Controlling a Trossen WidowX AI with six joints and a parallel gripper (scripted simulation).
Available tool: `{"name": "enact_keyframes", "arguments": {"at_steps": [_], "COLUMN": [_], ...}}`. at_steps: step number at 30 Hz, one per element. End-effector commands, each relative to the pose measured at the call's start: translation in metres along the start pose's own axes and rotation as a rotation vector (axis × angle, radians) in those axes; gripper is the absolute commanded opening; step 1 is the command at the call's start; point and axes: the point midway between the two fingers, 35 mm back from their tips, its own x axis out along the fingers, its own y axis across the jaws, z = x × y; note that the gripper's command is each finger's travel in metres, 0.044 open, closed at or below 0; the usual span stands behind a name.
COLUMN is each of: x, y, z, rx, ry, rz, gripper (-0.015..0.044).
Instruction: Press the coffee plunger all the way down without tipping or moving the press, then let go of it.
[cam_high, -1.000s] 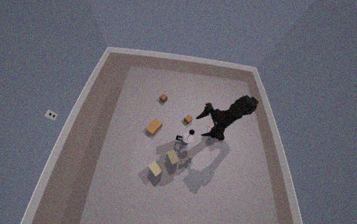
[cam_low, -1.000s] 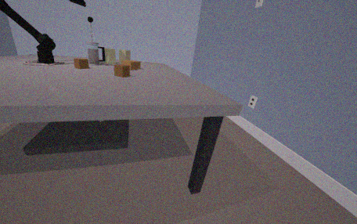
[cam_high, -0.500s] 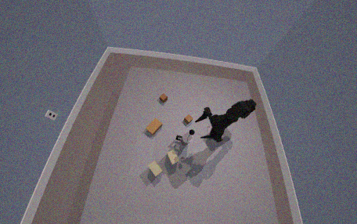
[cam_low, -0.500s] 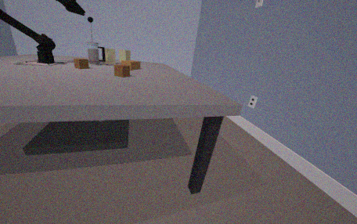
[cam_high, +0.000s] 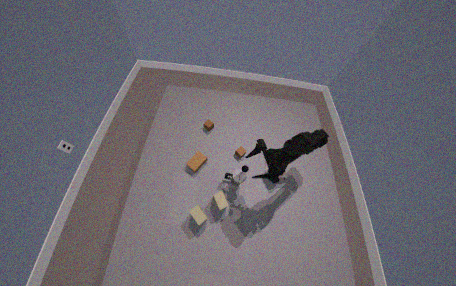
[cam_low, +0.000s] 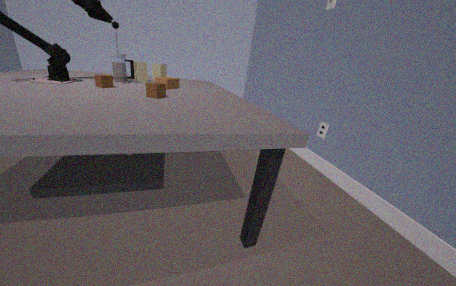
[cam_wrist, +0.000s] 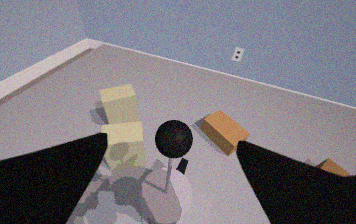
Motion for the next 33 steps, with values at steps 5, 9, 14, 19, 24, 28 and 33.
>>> {"name": "enact_keyframes", "arguments": {"at_steps": [5, 9, 14, 19, 24, 28, 33], "x": [0.014, 0.02, 0.024, 0.024, 0.024, 0.024, 0.024], "y": [0.0, 0.0, -0.001, -0.001, -0.001, -0.001, -0.001], "z": [-0.001, -0.001, -0.001, -0.001, -0.001, -0.001, -0.001], "rx": [-0.003, -0.003, -0.003, -0.003, -0.003, -0.003, -0.003], "ry": [0.0, -0.001, -0.001, -0.001, -0.001, -0.001, -0.001], "rz": [0.002, 0.002, 0.002, 0.002, 0.002, 0.002, 0.002], "gripper": [0.044, 0.044, 0.0414, 0.0282, 0.0151, 0.0126, 0.0126]}}
